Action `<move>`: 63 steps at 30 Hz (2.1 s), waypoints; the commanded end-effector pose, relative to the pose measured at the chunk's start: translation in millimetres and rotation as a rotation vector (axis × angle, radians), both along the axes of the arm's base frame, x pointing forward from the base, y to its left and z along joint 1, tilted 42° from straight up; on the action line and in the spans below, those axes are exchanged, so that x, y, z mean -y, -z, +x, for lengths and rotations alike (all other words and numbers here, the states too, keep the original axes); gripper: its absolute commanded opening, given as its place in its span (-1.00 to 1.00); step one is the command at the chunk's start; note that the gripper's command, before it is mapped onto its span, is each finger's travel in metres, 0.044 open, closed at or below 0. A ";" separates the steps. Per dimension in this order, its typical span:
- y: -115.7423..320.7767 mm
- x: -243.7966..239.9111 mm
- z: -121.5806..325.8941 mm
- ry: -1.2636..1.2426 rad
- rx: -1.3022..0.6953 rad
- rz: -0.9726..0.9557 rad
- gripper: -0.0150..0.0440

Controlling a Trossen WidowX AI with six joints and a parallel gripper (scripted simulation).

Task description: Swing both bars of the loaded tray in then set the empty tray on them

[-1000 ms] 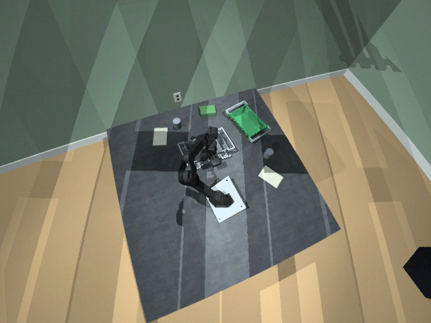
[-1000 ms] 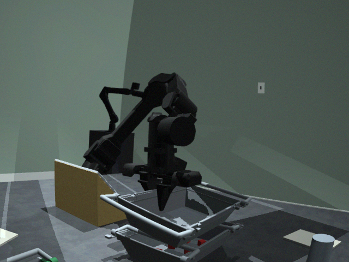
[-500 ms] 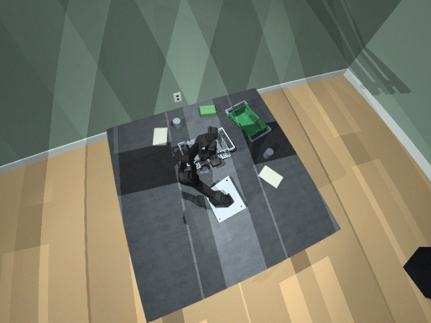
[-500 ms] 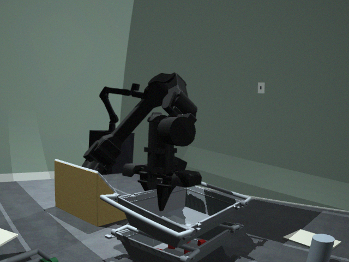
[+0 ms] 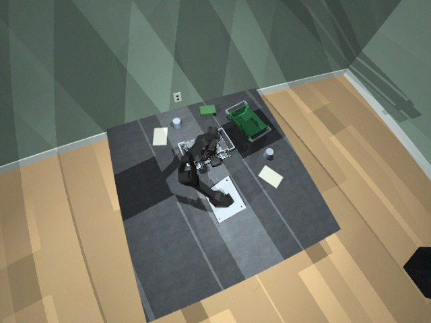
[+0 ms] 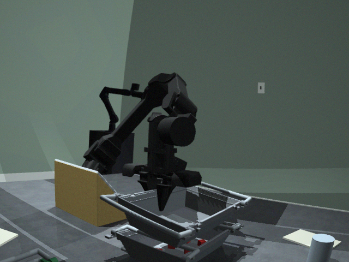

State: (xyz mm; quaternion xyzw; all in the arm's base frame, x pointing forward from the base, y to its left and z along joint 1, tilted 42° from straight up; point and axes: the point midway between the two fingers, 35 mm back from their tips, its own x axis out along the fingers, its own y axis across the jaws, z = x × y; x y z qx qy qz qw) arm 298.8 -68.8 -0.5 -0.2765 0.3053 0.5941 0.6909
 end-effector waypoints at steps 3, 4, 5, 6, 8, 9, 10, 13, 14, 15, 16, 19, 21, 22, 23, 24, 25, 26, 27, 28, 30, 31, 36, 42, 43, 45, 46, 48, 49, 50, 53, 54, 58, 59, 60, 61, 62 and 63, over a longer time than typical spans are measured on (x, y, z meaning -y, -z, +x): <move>3.4 -6.9 -3.6 -0.016 -0.025 0.005 -0.49; 3.4 -6.9 -3.6 -0.016 -0.025 0.005 -0.49; 3.4 -6.9 -3.6 -0.016 -0.025 0.005 -0.49; 3.4 -6.9 -3.6 -0.016 -0.025 0.005 -0.49; 3.4 -6.9 -3.6 -0.016 -0.025 0.005 -0.49; 3.4 -6.9 -3.6 -0.016 -0.025 0.005 -0.49; 3.4 -6.9 -3.6 -0.016 -0.025 0.005 -0.49; 0.4 -0.5 -0.2 -0.001 -0.001 0.000 -0.49; 0.9 -1.2 -0.4 -0.002 -0.002 0.000 -0.49; 1.7 -2.2 -0.8 -0.003 -0.004 0.001 -0.49; 2.8 -3.7 -1.4 -0.005 -0.007 0.002 -0.49; 6.9 -9.1 -3.6 -0.012 -0.018 0.004 -0.49; 9.2 -12.1 -4.9 -0.016 -0.024 0.005 -0.49; 9.5 -12.5 -5.0 -0.016 -0.025 0.005 -0.49; 9.5 -12.5 -5.0 -0.016 -0.025 0.005 -0.49; 9.5 -12.5 -5.0 -0.016 -0.025 0.005 -0.49; 9.5 -12.5 -5.0 -0.016 -0.025 0.005 -0.49; 9.5 -12.5 -5.0 -0.016 -0.025 0.005 -0.49; 9.5 -12.5 -5.0 -0.016 -0.025 0.005 -0.49; 9.5 -12.5 -5.0 -0.016 -0.025 0.005 -0.49; 9.5 -12.5 -5.0 -0.016 -0.025 0.005 -0.49; 9.5 -12.5 -5.0 -0.016 -0.025 0.005 -0.49; 9.5 -12.5 -5.0 -0.016 -0.025 0.005 -0.49; 9.5 -12.5 -5.0 -0.016 -0.025 0.005 -0.49; 9.5 -12.5 -5.0 -0.016 -0.025 0.005 -0.49; 9.5 -12.5 -5.0 -0.016 -0.025 0.005 -0.49; 9.5 -12.5 -5.0 -0.016 -0.025 0.005 -0.49; 9.5 -12.5 -5.0 -0.016 -0.025 0.005 -0.49; 9.5 -12.5 -5.0 -0.016 -0.025 0.005 -0.49; 9.5 -12.5 -5.0 -0.016 -0.025 0.005 -0.49; 9.5 -12.5 -5.0 -0.016 -0.025 0.005 -0.49; 9.5 -12.5 -5.0 -0.016 -0.025 0.005 -0.49; 9.5 -12.5 -5.0 -0.016 -0.025 0.005 -0.49; 9.5 -12.5 -5.0 -0.016 -0.025 0.005 -0.49; 9.5 -12.5 -5.0 -0.016 -0.025 0.005 -0.49; 9.5 -12.5 -5.0 -0.016 -0.025 0.005 -0.49; 9.5 -12.5 -5.0 -0.016 -0.025 0.005 -0.49; 9.5 -12.5 -5.0 -0.016 -0.025 0.005 -0.49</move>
